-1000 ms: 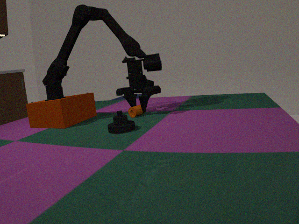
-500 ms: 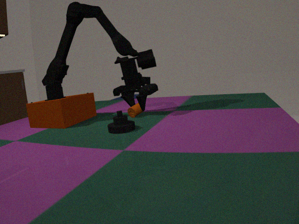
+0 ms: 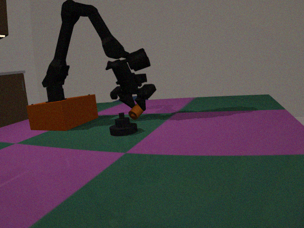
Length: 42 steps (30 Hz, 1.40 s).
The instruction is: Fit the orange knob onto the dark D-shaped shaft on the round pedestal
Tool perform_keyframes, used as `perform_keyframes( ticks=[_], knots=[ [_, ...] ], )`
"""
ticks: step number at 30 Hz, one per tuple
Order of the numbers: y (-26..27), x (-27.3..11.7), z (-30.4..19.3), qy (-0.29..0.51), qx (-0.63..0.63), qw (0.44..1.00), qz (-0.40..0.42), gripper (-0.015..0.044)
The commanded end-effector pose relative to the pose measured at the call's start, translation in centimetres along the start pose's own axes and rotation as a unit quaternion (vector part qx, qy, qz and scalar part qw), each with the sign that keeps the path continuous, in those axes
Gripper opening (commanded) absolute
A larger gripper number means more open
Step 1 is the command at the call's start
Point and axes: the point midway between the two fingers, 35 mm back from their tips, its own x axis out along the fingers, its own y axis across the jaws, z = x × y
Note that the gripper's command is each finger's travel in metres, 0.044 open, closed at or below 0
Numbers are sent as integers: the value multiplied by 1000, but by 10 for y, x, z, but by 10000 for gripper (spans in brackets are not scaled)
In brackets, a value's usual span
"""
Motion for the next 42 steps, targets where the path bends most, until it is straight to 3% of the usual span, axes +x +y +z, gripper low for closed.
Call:
perform_keyframes(
  ticks=[1,42],
  knots=[
    [1,-3,-3,-31,-2,1000,1,179],
    [2,-19,-48,-374,-2,928,2,179]
  ],
)
